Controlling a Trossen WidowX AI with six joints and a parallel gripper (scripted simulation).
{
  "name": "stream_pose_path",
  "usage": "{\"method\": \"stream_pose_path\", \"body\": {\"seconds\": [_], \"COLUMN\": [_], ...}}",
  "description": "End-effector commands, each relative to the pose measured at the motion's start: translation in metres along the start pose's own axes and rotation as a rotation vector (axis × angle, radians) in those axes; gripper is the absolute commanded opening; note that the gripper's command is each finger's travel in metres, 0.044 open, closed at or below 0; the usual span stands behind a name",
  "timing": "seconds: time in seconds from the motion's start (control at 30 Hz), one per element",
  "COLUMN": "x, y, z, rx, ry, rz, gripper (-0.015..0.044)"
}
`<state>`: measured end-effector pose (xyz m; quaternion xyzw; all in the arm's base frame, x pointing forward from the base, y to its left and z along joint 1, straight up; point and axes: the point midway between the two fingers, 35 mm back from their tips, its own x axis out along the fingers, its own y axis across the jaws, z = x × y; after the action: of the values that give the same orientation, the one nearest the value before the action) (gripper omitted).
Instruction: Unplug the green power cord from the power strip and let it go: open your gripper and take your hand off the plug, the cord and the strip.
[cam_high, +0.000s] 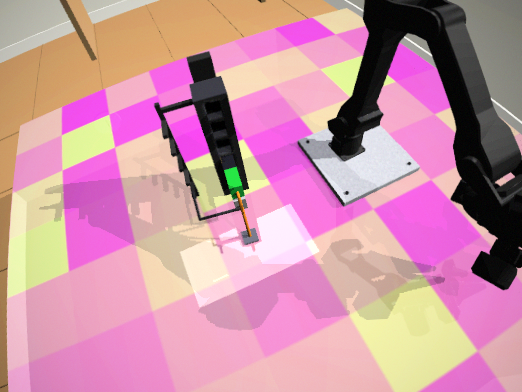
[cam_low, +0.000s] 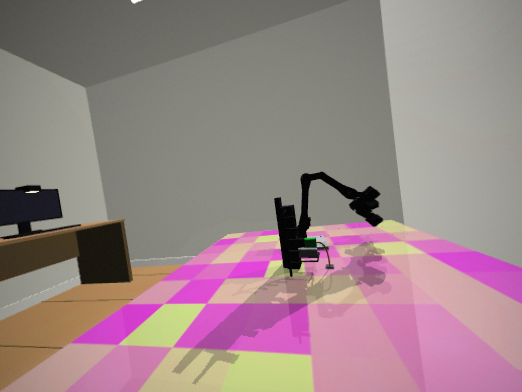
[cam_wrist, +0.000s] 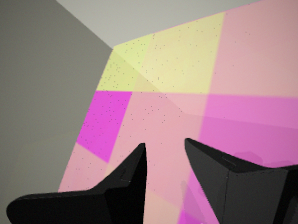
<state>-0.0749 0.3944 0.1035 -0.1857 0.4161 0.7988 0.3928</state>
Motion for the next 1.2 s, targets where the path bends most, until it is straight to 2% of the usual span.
{"method": "stream_pose_path", "body": {"seconds": [0.0,0.27,0.6,0.8,1.0,1.17], "x": [-0.033,-0.098,-0.243,-0.328,-0.399,-0.413], "y": [-0.040,-0.109,-0.190,-0.196,-0.168,-0.157], "z": [0.005,-0.004,-0.076,-0.142,-0.213,-0.230], "rx": [0.066,0.085,0.171,0.255,0.354,0.377], "ry": [-0.039,-0.023,0.157,0.323,0.496,0.535], "rz": [-0.101,-0.327,-0.661,-0.759,-0.763,-0.750], "gripper": [0.0160,0.0160,0.0160,0.0160,0.0160,0.0160]}}
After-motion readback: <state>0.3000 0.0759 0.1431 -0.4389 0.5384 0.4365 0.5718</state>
